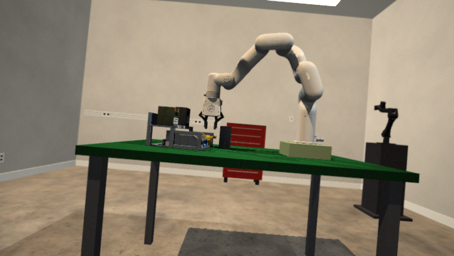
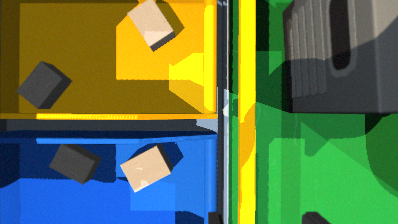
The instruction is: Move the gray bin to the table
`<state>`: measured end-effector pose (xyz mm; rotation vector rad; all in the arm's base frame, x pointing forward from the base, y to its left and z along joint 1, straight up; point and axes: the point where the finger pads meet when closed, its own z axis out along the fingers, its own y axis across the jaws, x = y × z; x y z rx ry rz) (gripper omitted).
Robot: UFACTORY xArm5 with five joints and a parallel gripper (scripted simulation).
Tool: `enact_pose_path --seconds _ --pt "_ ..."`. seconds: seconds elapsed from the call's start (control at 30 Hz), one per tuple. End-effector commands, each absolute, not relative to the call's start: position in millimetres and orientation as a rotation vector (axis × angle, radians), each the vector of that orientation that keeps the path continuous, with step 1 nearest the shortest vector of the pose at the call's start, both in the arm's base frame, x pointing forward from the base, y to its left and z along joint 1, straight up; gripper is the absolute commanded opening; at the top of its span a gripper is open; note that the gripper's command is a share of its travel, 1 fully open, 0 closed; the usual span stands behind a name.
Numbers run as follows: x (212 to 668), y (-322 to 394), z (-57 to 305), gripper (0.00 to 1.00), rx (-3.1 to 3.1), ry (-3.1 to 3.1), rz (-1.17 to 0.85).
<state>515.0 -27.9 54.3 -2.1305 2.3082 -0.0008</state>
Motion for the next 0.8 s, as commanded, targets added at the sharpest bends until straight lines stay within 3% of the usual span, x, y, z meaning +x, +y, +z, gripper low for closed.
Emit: enact_pose_path --seconds 0.0,0.77 --pt "516.6 -28.0 49.8 0.48 -2.125 2.302 0.002" --pt "516.6 -27.8 28.8 0.48 -2.125 2.303 0.002"
